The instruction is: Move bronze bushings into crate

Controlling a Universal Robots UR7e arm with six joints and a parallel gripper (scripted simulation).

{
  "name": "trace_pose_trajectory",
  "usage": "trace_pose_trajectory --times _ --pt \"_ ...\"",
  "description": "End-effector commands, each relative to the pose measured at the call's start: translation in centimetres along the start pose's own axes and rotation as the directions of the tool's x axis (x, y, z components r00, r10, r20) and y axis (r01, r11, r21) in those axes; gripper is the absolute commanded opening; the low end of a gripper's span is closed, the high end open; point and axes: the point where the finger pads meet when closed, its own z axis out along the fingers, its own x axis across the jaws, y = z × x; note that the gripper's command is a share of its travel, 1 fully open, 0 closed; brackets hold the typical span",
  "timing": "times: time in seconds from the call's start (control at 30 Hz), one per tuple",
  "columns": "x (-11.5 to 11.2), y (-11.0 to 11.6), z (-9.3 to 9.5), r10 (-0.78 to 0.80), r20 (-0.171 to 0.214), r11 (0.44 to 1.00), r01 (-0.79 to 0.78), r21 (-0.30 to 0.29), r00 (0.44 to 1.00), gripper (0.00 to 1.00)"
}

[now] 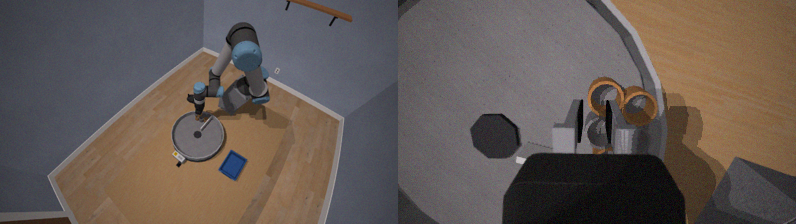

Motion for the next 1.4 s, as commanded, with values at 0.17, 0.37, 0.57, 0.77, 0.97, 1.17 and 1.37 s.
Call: trace_pose_trajectory --times 0.17,0.37,0.57,0.77,0.97,1.17,1.37 --pt "-0.02 -0.04 -0.04 0.0 0.001 1.0 0.0 0.001 1.0 0.48" --pt "-0.02 -0.04 -0.04 0.0 0.001 1.0 0.0 0.001 1.0 0.48" --pt "-0.02 -0.04 -0.04 0.0 0.001 1.0 0.0 0.001 1.0 0.48" --pt "-0.02 -0.04 -0.04 0.0 0.001 1.0 0.0 0.001 1.0 0.45" --pt "-0.02 -0.04 -0.04 0.0 0.001 1.0 0.0 0.001 1.0 0.45" --pt "-0.02 -0.04 -0.04 0.0 0.001 1.0 0.0 0.001 1.0 0.45" --pt "-0.02 -0.04 -0.04 0.0 0.001 1.0 0.0 0.001 1.0 0.45"
